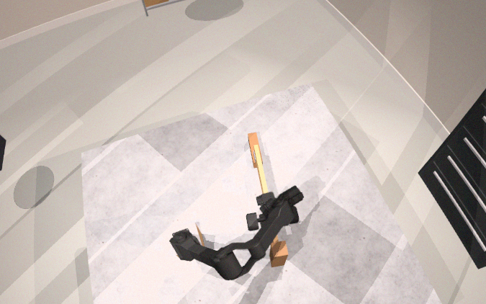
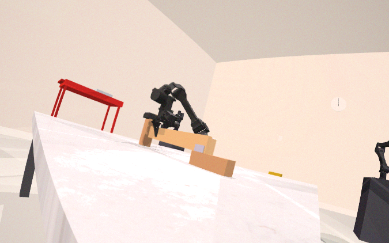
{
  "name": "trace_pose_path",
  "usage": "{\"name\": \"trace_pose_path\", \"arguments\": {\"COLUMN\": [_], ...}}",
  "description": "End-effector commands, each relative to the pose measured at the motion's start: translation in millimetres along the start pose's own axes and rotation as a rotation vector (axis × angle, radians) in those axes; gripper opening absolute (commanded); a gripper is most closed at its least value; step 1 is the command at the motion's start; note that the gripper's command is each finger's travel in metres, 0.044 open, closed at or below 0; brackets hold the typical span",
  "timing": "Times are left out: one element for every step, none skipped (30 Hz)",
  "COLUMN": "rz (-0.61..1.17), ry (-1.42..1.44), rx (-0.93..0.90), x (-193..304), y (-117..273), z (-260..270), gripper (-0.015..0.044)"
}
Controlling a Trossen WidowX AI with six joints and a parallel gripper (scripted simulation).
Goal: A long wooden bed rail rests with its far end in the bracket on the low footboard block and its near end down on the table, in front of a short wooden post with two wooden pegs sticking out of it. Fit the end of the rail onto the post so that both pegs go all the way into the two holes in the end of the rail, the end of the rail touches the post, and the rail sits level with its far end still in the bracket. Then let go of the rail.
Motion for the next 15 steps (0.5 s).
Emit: {"name": "trace_pose_path", "arguments": {"rz": [-0.003, -0.003, -0.003, -0.003, -0.003, -0.003, -0.003, -0.003, -0.003, -0.003, -0.003, -0.003, -0.003, -0.003, -0.003], "ry": [0.000, 0.000, 0.000, 0.000, 0.000, 0.000, 0.000, 0.000, 0.000, 0.000, 0.000, 0.000, 0.000, 0.000, 0.000], "rx": [0.005, 0.005, 0.005, 0.005, 0.005, 0.005, 0.005, 0.005, 0.005, 0.005, 0.005, 0.005, 0.005, 0.005, 0.005], "x": [3.6, 3.9, 4.2, 4.5, 4.8, 5.0, 5.2, 5.2, 5.3, 5.3, 5.3, 5.3, 5.3, 5.3, 5.3], "y": [2.7, 2.7, 2.7, 2.6, 2.5, 2.4, 2.3, 2.2, 2.1, 2.0, 1.9, 1.9, 1.8, 1.7, 1.6], "z": [-0.9, -0.9, -0.9, -0.9, -0.9, -0.9, -0.9, -0.9, -0.9, -0.9, -0.9, -0.9, -0.9, -0.9, -0.9], "gripper": [0.0000, 0.0000, 0.0000, 0.0000, 0.0000, 0.0000, 0.0000, 0.0000, 0.0000, 0.0000, 0.0000, 0.0000, 0.0000, 0.0000, 0.0000]}}
Point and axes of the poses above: the point midway between the two fingers, 35 mm back from their tips, its own y axis back along the fingers, its own z axis across the jaws, x = y × z, the point moved 1 cm from there along y, back along the fingers, and after that the axes turned 6 degrees about -y, right-handed, at the moved point
